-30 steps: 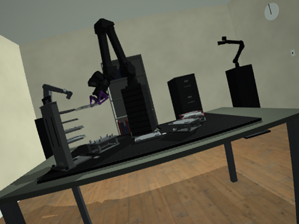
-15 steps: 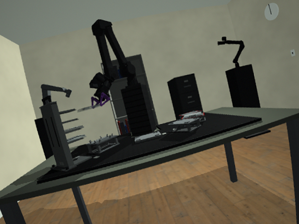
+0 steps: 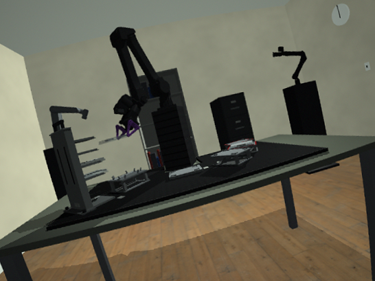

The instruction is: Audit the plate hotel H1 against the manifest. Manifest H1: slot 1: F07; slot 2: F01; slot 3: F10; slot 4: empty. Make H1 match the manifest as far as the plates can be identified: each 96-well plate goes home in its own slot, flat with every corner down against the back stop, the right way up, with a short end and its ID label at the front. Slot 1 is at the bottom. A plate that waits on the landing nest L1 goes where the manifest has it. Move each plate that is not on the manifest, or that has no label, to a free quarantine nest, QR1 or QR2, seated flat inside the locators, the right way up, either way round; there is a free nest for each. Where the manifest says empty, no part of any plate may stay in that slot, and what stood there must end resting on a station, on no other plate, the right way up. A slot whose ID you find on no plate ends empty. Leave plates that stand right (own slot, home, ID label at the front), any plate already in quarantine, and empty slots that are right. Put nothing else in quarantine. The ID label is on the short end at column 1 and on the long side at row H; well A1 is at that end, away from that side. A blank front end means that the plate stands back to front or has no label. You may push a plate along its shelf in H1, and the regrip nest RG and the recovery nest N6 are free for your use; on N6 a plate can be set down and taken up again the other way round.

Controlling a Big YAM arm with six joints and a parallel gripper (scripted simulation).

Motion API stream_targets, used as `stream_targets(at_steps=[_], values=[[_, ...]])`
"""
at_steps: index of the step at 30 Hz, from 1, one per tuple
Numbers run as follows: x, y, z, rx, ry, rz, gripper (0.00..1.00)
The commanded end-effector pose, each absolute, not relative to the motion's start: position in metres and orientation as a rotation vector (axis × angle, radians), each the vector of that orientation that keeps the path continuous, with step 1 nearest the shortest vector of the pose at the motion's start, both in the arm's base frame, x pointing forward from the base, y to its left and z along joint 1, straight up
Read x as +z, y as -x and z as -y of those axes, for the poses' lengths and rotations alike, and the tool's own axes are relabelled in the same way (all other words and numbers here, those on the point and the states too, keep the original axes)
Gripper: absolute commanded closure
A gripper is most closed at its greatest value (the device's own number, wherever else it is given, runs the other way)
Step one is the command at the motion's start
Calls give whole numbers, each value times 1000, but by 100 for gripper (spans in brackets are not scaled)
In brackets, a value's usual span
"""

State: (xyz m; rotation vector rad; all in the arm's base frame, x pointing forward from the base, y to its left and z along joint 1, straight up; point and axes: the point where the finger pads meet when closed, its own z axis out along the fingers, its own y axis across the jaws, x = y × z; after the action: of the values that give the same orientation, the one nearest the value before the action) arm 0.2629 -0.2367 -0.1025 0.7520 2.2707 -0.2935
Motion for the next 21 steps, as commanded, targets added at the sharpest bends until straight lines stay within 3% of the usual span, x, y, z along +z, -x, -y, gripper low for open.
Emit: stream_targets(at_steps=[1,21], values=[[-99,-267,245,-319,-732,-2241,14],[-100,-286,251,-303,-735,-2243,14]])
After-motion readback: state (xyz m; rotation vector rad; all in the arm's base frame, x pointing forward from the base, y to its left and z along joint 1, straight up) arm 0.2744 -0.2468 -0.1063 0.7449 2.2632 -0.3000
